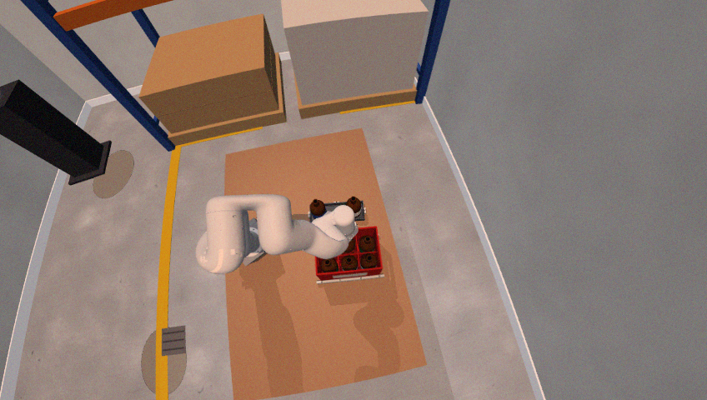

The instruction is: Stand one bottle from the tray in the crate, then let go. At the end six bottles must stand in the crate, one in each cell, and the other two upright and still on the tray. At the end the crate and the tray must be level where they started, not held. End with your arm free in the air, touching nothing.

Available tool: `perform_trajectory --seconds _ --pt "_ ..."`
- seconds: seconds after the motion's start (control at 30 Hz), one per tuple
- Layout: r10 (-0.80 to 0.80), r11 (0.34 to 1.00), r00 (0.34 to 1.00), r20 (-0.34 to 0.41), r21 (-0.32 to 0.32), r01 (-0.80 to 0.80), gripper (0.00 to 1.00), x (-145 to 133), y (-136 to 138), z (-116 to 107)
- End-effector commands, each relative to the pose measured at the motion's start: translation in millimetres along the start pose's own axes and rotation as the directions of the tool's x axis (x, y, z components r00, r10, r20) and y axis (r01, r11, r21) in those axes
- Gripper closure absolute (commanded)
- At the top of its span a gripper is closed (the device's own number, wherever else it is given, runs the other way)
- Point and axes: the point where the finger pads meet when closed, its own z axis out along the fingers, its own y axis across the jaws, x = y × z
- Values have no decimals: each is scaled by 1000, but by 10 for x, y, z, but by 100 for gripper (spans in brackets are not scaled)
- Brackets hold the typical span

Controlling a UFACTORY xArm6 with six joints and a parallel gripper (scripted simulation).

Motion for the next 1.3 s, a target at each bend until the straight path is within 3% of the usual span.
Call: perform_trajectory --seconds 0.0,1.27 --pt "1 1000 1000 2 -3 -1 100 -10 10 -5" --pt "1 1000 1000 2 -3 -1 100 -10 10 29"
